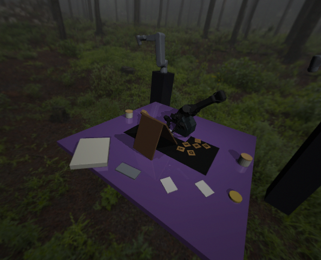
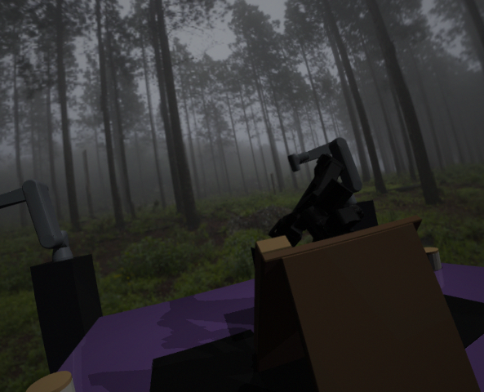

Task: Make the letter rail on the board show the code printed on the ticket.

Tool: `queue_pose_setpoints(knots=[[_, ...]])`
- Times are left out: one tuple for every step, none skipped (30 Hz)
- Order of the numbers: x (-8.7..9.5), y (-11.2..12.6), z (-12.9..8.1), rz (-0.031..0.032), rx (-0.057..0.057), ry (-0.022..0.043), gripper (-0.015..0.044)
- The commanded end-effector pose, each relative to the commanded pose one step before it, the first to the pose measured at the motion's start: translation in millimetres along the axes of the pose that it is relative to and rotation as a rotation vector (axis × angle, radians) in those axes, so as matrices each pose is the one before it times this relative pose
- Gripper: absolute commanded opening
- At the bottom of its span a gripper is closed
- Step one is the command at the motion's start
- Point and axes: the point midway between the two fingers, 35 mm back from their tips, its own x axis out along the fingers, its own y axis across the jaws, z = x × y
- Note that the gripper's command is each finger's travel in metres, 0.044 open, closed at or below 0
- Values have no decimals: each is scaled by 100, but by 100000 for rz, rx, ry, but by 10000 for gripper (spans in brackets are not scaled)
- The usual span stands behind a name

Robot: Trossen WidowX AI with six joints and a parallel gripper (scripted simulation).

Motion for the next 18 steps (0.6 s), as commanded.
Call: queue_pose_setpoints(knots=[[33, -318, -126, 34, 50, 421, 0], [0, -58, -1, -2, -2, 0, 0], [0, -55, -1, -2, -2, 0, 0], [0, -54, -1, -2, -2, 0, 0], [0, -58, 0, -2, -2, 0, 0], [0, -55, 0, -2, -2, 0, 0], [0, -55, 0, -2, -2, 0, 0], [-1, -58, 0, -2, -2, 0, 0], [0, -55, 1, -2, -2, 0, 0], [-1, -55, 0, -2, -2, 0, 0], [-1, -58, 1, -2, -2, 0, 0], [-1, -55, 1, -2, -2, 0, 0], [-1, -55, 1, -2, -2, 0, 0], [-1, -58, 1, -2, -2, 0, 0], [-1, -55, 1, -2, -2, 0, 0], [-1, -55, 1, -2, -2, 0, 0], [-1, -52, 1, -2, -2, 0, 0], [-1, -55, 1, -2, -2, 0, 0]])
